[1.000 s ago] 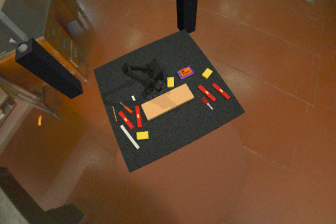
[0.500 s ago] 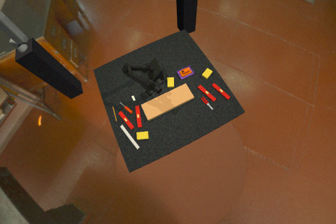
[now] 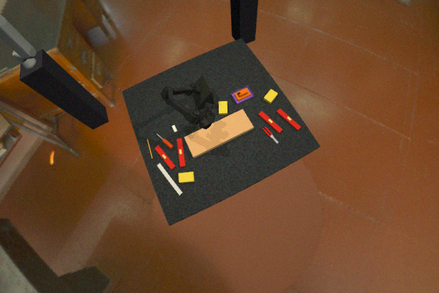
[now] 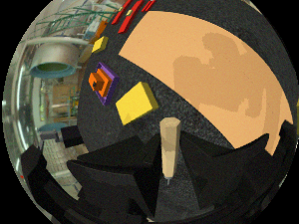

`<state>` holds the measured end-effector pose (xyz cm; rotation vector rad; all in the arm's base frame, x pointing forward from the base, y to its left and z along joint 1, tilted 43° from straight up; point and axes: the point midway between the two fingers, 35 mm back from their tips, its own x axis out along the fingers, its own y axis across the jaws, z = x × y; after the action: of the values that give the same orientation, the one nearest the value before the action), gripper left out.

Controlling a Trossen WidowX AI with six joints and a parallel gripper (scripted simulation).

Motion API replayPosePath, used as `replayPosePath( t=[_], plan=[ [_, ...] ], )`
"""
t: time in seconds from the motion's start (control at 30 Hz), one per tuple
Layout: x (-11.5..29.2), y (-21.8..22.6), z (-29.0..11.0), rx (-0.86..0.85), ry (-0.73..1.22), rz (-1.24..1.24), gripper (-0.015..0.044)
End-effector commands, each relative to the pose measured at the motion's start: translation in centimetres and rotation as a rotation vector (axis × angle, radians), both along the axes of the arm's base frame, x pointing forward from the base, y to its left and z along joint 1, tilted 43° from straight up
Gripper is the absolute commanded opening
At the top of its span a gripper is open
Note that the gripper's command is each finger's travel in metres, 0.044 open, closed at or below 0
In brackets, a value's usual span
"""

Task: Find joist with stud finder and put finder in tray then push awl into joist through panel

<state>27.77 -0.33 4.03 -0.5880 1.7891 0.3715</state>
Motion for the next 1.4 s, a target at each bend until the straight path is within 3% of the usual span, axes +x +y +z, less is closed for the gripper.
replayPosePath(
  t=[0.0, 0.43, 0.9, 1.03, 1.37],
  plan=[
    [1.2, 1.1, -0.2, 0.136, 0.005, 0.093, 0.0],
    [4.7, 3.6, -0.2, 0.524, -0.076, 0.408, 0.0],
    [9.2, 5.3, 1.4, 0.852, -0.342, 0.783, 0.0],
    [10.2, 5.5, 2.0, 0.909, -0.429, 0.876, 0.0],
    [10.3, 5.5, 2.0, 0.911, -0.433, 0.881, 0.0]
  ],
)
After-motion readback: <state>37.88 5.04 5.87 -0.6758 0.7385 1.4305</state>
